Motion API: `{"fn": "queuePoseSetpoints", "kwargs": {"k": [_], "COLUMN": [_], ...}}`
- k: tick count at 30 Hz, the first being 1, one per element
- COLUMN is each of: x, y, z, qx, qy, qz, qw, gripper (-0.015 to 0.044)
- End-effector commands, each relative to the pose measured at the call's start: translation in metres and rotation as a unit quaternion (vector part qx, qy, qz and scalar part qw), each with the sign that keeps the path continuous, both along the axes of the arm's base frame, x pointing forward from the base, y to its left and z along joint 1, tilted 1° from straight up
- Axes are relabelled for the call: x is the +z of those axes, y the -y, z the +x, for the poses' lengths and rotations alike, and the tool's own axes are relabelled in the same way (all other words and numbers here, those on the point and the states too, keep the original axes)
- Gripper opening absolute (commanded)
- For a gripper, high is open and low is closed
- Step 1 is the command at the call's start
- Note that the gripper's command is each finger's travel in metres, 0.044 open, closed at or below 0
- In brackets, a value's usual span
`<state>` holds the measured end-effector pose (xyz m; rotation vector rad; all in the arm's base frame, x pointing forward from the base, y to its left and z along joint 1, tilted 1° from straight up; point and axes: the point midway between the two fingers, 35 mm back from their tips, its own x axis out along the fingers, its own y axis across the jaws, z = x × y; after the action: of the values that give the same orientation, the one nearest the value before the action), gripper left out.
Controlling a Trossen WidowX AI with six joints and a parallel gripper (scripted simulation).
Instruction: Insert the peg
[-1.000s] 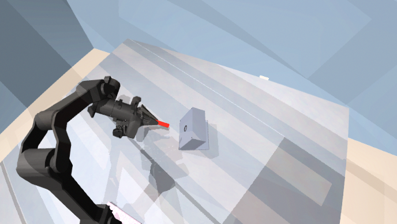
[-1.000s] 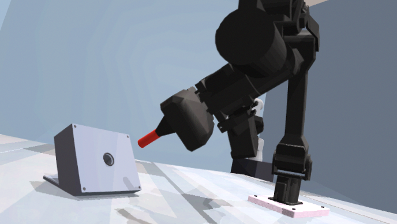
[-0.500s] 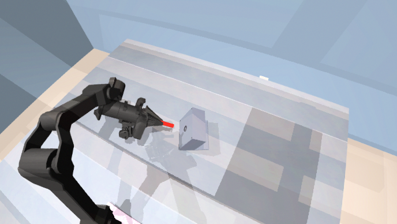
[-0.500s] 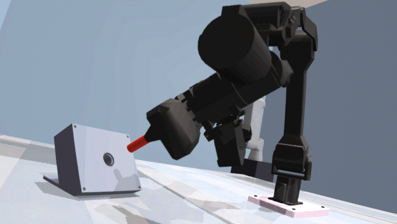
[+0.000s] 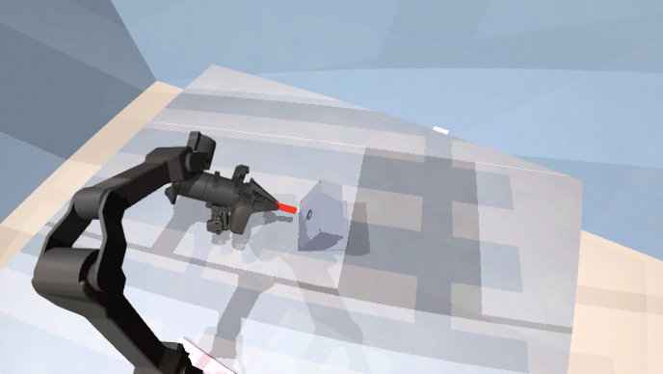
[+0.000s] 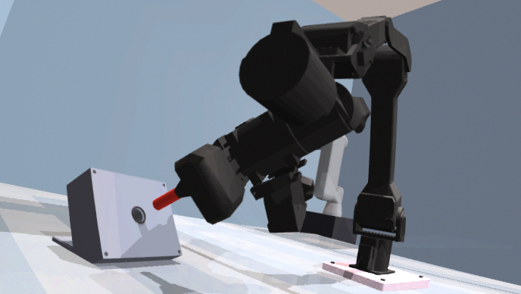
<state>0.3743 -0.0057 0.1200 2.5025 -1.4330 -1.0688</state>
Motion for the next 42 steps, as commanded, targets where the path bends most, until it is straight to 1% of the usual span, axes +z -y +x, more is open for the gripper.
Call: {"fn": "queuePoseSetpoints", "kwargs": {"k": [1,23,42], "x": [-0.002,-0.015,-0.014], "y": [0.003,0.022,0.021], "z": [0.0,0.008,0.008], "qx": [0.001,0.002,0.001], "qy": [0.001,0.004,0.007], "qz": [-0.005,-0.007,-0.006], "qw": [1.0,1.0,1.0], "gripper": [0.0,0.0,0.0]}}
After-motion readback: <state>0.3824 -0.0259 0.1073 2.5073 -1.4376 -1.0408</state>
